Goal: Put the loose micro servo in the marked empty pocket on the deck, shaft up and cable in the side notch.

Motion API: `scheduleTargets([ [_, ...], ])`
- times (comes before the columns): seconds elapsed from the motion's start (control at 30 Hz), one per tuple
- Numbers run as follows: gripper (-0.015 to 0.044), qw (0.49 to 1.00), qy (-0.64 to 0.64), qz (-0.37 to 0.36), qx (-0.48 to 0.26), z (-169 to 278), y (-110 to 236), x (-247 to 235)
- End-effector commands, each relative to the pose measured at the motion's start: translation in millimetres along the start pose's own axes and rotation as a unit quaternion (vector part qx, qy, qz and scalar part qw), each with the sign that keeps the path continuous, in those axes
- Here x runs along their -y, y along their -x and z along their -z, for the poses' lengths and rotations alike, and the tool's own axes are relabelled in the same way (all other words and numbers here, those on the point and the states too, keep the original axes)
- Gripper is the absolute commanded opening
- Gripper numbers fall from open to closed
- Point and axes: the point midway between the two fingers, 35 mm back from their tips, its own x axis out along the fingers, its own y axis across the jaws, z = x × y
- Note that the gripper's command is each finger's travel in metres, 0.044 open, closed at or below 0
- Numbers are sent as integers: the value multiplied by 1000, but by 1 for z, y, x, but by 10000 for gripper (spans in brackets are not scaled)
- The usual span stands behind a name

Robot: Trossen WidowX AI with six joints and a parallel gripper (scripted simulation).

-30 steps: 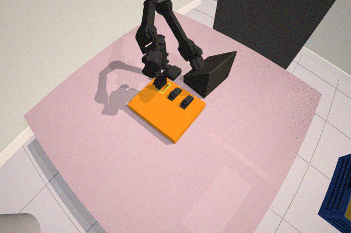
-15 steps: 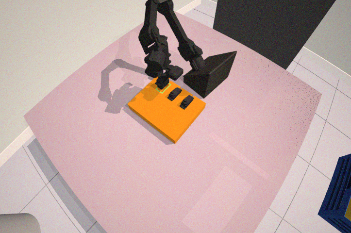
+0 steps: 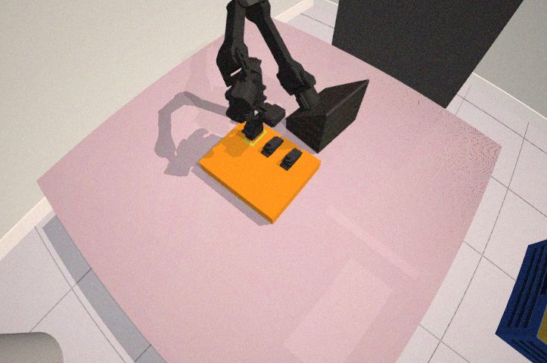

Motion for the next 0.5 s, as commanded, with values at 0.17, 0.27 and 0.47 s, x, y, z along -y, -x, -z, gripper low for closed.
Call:
scheduleTargets([
  [0.17, 0, 1000, 1, 1, 3, -2, -2, 1],
  [0.27, 0, 1000, 1, 1, 3, -2, -5, 1],
  [0.47, 0, 1000, 1, 2, 3, -2, -11, 1],
])
